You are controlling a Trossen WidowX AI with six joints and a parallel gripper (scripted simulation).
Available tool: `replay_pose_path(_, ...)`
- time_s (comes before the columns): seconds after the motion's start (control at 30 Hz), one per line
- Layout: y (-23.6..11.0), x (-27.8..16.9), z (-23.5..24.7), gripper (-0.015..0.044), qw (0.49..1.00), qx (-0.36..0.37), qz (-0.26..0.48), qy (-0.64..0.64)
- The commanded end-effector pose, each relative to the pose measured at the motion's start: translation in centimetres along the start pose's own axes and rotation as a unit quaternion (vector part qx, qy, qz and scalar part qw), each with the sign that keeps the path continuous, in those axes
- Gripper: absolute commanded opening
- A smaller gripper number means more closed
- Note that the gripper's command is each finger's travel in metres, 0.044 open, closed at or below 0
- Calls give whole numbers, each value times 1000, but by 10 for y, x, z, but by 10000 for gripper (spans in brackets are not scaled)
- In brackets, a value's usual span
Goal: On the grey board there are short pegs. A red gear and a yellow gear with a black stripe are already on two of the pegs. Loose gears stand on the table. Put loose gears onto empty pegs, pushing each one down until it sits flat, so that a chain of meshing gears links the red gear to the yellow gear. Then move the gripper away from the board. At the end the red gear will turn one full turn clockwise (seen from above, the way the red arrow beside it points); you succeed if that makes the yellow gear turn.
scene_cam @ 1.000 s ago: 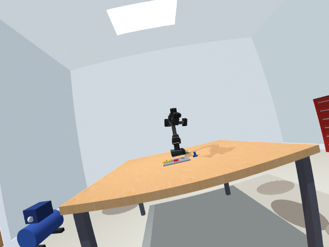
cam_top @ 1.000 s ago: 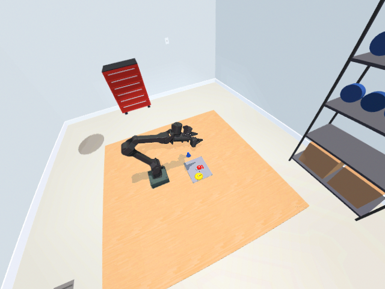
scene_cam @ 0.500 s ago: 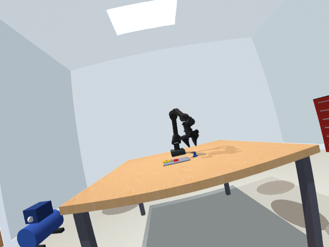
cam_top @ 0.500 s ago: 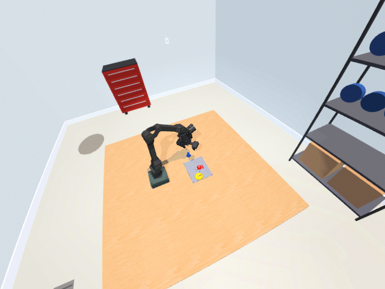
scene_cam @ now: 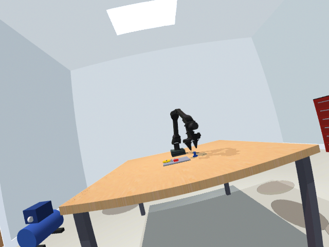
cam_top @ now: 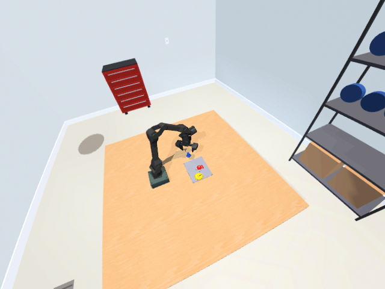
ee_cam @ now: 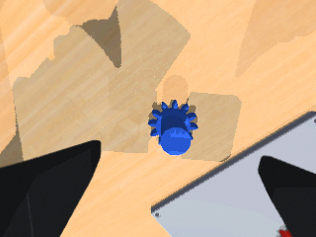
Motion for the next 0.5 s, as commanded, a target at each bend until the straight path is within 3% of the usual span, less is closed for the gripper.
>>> replay_pose_path(0.0,6,-1,1,440,1000,3,2,-2)
replay_pose_path(0.47,27,-1,1,440,1000,4,2,-2)
Point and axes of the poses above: the point midway between the two fingers, 35 mm back from their tips, its own y axis out along the fingers, its own z axis across the jaws, x = y × z, the point moved 7 cm from there along -y, back along the fingers, and after that the axes turned 7 degrees about y, right-handed, at the moved point
